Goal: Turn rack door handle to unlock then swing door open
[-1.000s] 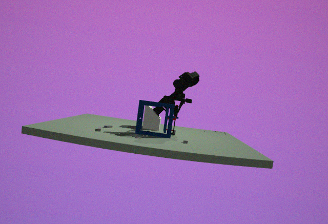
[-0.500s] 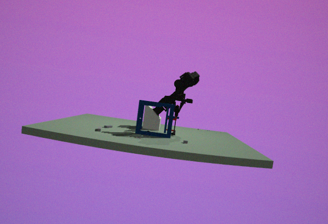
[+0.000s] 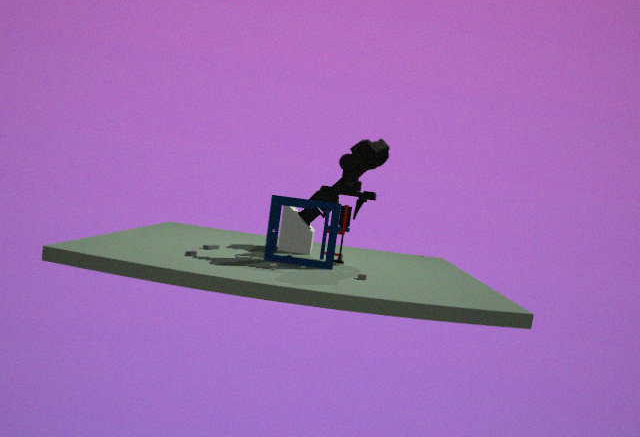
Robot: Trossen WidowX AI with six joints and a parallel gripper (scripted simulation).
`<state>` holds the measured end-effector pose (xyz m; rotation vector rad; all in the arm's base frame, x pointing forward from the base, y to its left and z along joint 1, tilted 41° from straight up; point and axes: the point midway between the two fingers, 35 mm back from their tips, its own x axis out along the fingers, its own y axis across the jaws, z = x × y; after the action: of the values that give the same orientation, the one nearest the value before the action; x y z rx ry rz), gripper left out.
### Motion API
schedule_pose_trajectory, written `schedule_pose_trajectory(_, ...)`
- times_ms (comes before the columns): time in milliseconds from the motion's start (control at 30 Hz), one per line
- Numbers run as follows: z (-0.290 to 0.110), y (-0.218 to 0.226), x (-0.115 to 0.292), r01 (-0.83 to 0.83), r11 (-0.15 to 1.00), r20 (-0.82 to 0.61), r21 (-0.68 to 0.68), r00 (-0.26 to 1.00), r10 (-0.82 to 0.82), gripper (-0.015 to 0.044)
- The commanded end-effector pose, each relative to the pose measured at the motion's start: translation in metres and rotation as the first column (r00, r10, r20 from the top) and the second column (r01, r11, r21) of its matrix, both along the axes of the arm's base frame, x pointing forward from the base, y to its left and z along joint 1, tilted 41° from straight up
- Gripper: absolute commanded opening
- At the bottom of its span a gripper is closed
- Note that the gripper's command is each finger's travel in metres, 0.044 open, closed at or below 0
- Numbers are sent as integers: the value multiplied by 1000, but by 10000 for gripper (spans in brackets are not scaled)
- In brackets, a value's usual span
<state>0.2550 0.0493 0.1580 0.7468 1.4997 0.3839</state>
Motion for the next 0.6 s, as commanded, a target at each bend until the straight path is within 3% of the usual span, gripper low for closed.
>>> schedule_pose_trajectory(0,5,-4,1,5,1000,6,-2,1000,-5,285)
schedule_pose_trajectory(567,25,-22,0,36,999,7,-7,999,-36,285)
